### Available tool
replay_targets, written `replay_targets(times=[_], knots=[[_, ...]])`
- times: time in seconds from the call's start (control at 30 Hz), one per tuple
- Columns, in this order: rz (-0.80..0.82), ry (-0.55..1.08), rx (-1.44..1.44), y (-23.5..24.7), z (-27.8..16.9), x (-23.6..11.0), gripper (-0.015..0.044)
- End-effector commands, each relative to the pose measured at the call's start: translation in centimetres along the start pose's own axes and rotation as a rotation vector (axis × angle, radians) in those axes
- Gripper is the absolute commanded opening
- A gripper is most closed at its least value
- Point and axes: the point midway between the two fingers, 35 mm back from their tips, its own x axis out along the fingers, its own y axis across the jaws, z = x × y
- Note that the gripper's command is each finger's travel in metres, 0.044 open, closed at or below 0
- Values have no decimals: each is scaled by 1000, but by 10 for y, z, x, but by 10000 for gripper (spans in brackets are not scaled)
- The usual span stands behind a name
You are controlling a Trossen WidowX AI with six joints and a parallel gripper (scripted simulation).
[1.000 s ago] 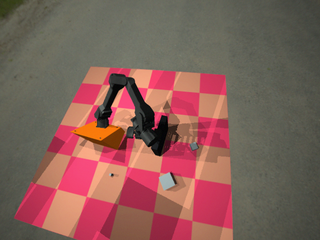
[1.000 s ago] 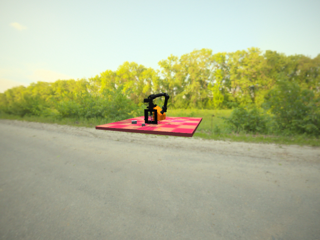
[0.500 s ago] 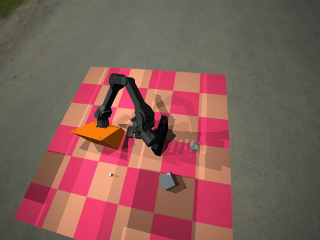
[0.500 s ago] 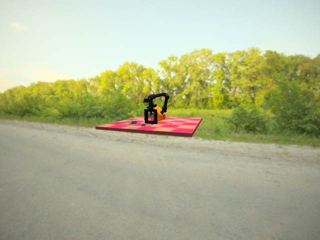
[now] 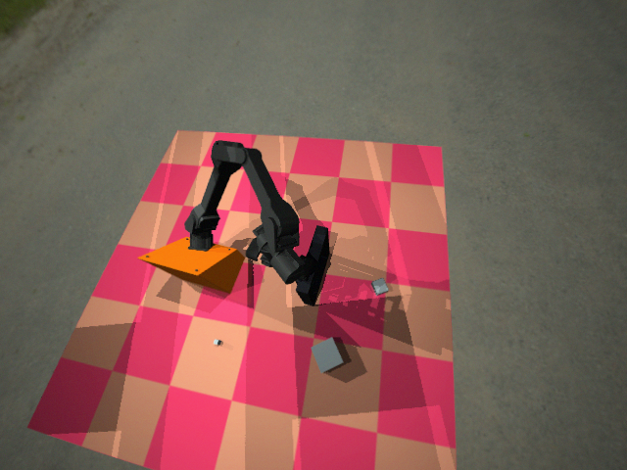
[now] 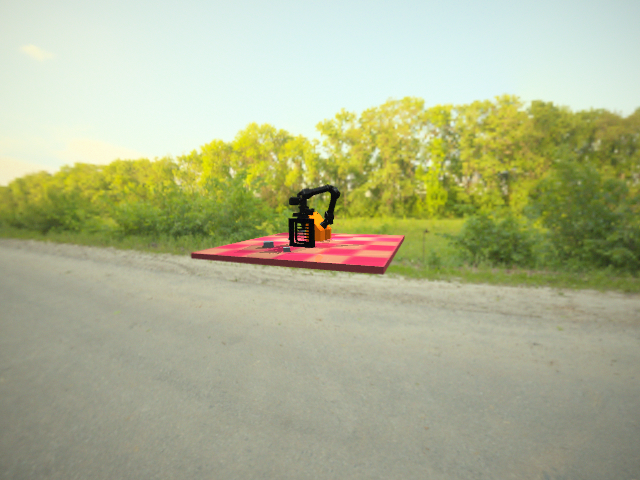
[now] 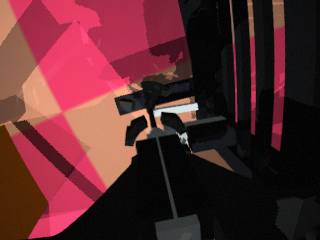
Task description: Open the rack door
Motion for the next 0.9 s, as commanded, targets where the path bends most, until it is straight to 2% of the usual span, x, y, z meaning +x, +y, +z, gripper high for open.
replay_targets(times=[0.0, 0.87], knots=[[-3, -2, 101, 4, 2, 0, 26], [-1, -3, 619, 46, 32, 0, 26]])
